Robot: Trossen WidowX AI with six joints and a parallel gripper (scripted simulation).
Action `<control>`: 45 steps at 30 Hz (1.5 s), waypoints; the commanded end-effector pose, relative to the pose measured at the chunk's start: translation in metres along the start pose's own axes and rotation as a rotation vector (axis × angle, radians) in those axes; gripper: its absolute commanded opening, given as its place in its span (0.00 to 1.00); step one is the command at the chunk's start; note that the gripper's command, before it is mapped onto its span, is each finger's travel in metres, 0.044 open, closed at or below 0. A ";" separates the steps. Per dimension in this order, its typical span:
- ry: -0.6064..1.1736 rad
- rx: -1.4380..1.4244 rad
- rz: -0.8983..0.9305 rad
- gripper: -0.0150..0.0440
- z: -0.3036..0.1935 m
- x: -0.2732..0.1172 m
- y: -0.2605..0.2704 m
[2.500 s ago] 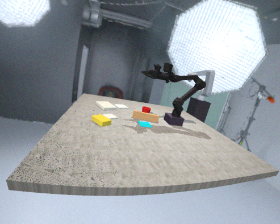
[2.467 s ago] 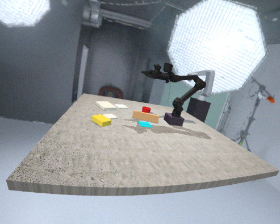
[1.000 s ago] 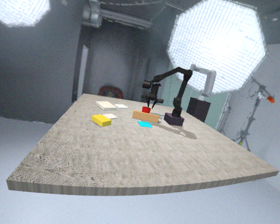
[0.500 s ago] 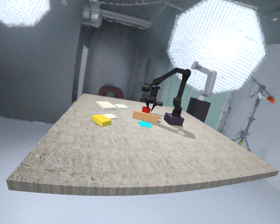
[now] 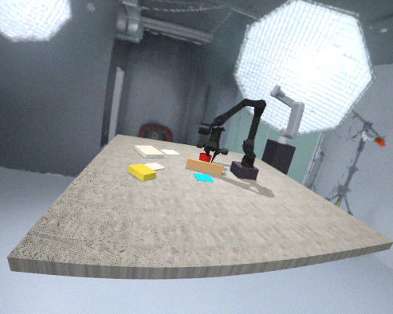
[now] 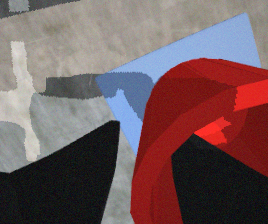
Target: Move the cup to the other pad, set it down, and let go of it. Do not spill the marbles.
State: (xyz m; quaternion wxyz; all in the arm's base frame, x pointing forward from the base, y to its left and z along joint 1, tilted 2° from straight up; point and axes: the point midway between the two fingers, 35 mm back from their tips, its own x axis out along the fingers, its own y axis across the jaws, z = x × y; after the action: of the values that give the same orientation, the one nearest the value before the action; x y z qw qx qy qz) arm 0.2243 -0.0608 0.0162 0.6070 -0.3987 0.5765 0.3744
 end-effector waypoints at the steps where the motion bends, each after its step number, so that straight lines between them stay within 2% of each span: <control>1: 0.000 0.000 0.000 0.36 0.000 0.000 0.000; 11: 0.000 0.000 0.000 0.25 0.000 0.000 0.000; 17: 0.000 0.000 0.000 0.25 0.000 -0.009 -0.002; 39: -0.003 0.001 0.001 0.25 0.000 -0.081 -0.005; 45: 0.000 0.004 -0.002 0.25 -0.001 -0.081 -0.006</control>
State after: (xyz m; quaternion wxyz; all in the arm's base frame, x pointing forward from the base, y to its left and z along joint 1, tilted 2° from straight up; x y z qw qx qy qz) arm 0.2248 -0.0634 0.0973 0.6082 -0.3979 0.5770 0.3726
